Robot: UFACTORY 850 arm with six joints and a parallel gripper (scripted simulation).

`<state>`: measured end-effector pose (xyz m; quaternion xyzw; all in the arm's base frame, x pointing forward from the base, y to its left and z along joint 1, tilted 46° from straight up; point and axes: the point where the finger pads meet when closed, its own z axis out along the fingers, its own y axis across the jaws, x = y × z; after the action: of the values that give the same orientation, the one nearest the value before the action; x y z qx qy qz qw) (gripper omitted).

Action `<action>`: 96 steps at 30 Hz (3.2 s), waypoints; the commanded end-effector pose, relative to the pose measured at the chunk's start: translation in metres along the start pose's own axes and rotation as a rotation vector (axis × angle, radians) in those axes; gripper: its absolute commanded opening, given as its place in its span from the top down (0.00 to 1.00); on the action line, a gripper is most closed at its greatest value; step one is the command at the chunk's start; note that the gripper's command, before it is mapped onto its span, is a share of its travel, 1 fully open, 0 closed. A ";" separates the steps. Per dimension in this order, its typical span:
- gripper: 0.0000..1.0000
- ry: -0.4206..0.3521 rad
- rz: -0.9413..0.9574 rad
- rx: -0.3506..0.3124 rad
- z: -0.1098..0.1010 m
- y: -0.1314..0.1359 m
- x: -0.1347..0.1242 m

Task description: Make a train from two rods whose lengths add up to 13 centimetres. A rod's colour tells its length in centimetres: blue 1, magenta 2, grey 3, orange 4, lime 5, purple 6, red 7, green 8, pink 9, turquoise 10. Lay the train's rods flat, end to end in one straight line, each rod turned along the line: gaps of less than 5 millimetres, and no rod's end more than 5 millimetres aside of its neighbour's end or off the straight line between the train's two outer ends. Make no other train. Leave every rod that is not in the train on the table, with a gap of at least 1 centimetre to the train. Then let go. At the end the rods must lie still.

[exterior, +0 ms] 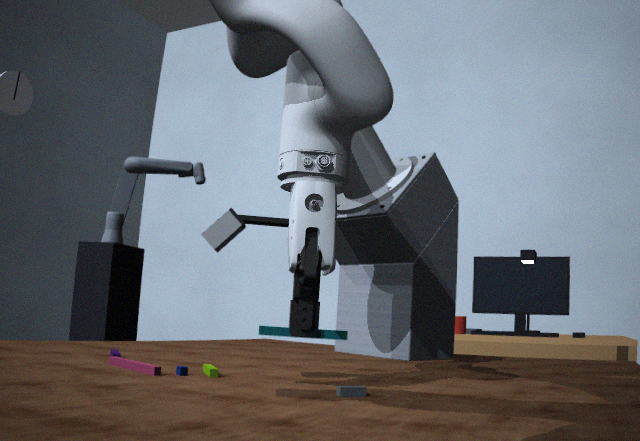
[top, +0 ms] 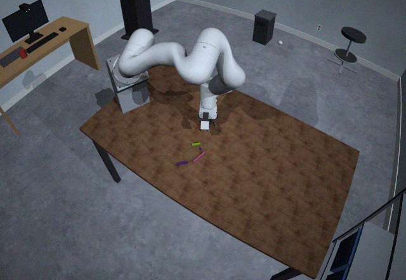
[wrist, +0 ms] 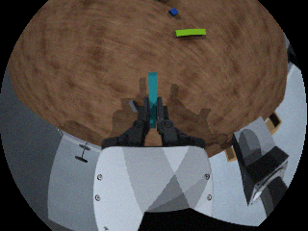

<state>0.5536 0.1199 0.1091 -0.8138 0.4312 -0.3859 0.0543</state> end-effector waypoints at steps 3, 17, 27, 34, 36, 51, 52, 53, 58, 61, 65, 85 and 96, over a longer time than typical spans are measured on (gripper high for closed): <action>0.96 0.001 0.000 0.000 -0.037 -0.001 0.000; 0.96 0.001 -0.002 0.000 -0.043 -0.001 0.001; 0.96 0.000 -0.258 0.001 -0.043 -0.062 0.013; 0.96 0.000 -0.258 0.001 -0.043 -0.062 0.013; 0.96 0.000 -0.258 0.001 -0.043 -0.062 0.013; 0.96 0.001 -0.258 0.000 -0.028 -0.062 0.013; 0.96 0.001 -0.258 0.000 -0.025 -0.062 0.013; 0.96 0.001 -0.258 0.000 -0.021 -0.062 0.013; 0.96 0.001 -0.258 0.000 0.000 -0.062 0.013; 0.96 0.001 -0.258 0.000 0.014 -0.062 0.013; 0.96 0.001 -0.258 0.000 0.022 -0.062 0.013; 0.96 0.001 -0.258 0.000 0.045 -0.062 0.013; 0.96 0.001 -0.258 0.000 0.045 -0.062 0.013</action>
<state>0.6289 0.1379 0.1114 -0.8625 0.3229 -0.3896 0.0036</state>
